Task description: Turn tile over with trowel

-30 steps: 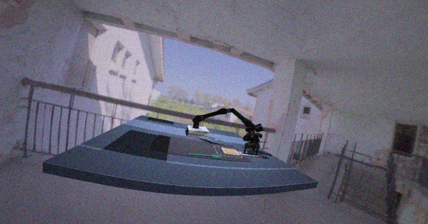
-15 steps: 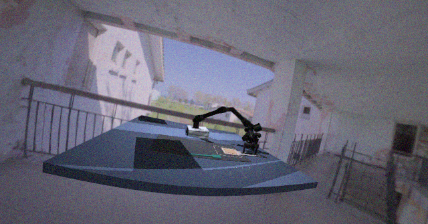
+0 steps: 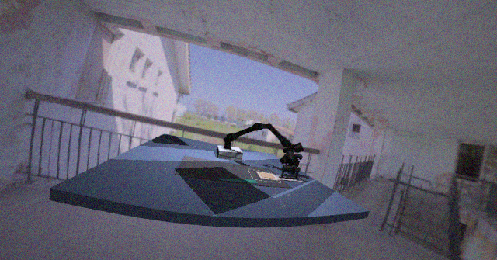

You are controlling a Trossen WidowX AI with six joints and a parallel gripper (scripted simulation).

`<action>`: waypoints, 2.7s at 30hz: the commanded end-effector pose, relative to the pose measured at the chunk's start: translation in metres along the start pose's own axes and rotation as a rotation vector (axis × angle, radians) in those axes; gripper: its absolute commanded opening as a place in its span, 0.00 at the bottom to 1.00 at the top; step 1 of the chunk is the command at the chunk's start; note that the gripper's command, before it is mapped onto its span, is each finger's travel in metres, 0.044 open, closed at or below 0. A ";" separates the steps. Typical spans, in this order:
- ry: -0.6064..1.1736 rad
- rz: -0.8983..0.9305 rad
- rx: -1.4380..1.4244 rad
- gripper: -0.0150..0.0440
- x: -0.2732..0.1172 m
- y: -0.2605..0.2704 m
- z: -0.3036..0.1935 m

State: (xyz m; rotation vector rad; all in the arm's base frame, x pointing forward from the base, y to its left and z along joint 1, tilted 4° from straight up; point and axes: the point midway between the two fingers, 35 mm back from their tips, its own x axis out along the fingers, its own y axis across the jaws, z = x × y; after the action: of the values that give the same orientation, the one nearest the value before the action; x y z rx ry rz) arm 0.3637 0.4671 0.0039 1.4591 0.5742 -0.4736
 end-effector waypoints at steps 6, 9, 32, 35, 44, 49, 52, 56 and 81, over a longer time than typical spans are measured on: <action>-0.008 0.012 0.028 0.25 -0.003 0.013 -0.006; -0.005 0.017 0.040 0.25 -0.006 0.017 -0.010; -0.017 0.038 0.114 0.25 -0.015 0.041 -0.018; -0.066 0.035 0.151 0.25 -0.003 0.052 0.006; -0.211 0.030 0.264 0.25 0.029 0.081 0.082; -0.292 0.028 0.326 0.25 0.043 0.094 0.126; -0.341 0.027 0.364 0.25 0.049 0.100 0.153; -0.406 0.027 0.413 0.25 0.056 0.106 0.190; -0.811 0.035 0.714 0.25 0.050 0.109 0.413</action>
State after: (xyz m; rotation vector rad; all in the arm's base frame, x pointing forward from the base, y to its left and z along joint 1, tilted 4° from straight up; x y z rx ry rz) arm 0.5047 0.0946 0.0527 1.7299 -0.2245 -1.2184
